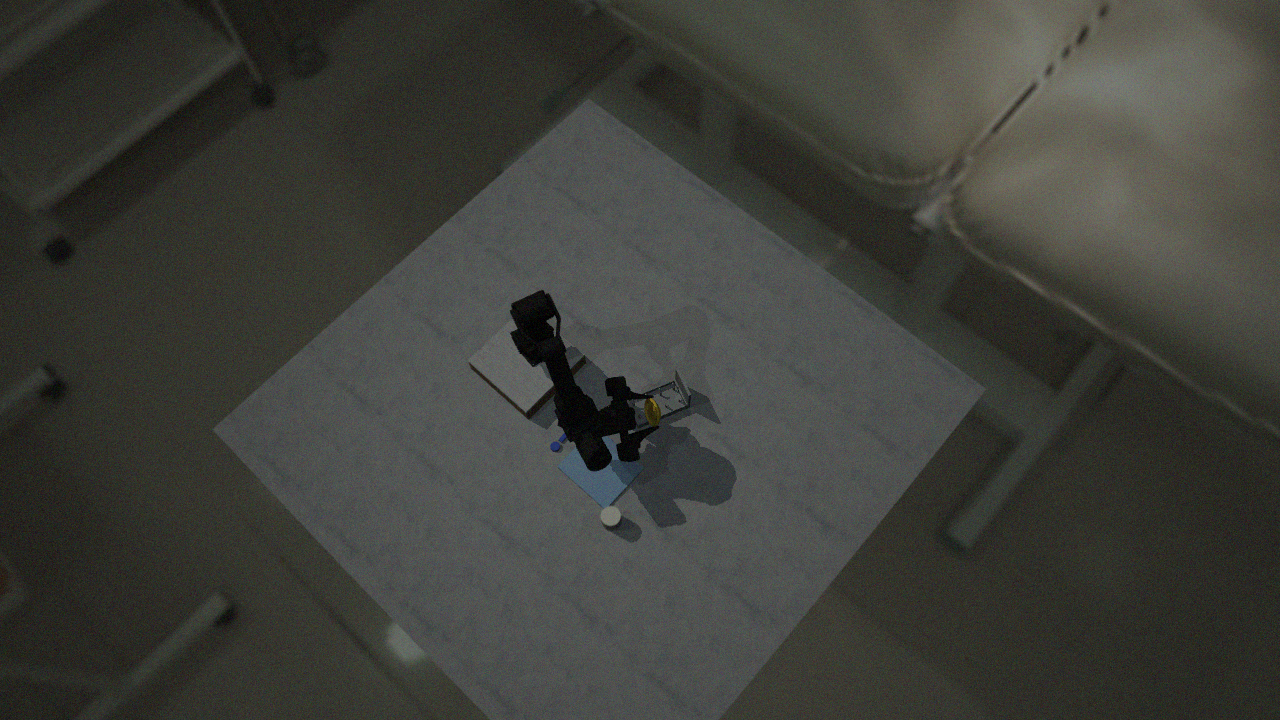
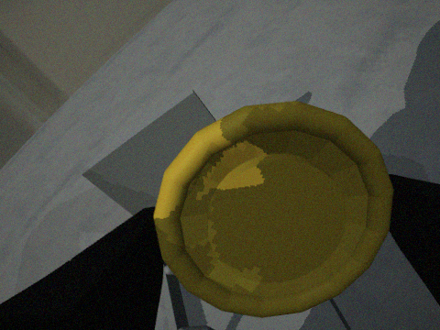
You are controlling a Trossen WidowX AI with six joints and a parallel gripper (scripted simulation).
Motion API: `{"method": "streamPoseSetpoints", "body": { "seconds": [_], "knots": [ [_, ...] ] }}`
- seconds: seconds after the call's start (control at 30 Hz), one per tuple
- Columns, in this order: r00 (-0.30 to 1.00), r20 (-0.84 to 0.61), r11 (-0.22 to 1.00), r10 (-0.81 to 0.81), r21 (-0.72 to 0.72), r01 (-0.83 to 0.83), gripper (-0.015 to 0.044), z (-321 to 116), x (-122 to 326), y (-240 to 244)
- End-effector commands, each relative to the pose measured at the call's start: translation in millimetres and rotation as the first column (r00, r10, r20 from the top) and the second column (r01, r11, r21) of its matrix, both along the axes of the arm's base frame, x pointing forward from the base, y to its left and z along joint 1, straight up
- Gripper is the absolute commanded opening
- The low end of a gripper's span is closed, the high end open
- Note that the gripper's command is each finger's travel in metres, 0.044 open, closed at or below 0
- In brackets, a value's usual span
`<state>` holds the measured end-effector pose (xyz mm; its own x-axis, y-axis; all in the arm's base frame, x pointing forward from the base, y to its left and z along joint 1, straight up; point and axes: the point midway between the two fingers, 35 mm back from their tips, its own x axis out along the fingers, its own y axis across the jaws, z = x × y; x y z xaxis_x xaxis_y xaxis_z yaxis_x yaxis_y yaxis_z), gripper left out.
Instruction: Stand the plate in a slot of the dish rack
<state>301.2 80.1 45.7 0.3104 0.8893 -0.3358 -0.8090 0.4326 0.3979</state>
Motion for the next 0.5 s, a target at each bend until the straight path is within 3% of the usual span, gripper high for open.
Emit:
{"method": "streamPoseSetpoints", "body": {
  "seconds": [0.0, 0.47],
  "knots": [
    [0.994, 0.102, 0.998, 0.024, 0.049, -0.029, 0.0000, -2.0, -10.5, -1.2],
    [0.881, 0.472, 0.982, 0.029, 0.151, -0.113, 0.0000, 6.2, -44.5, -8.6]
  ]
}}
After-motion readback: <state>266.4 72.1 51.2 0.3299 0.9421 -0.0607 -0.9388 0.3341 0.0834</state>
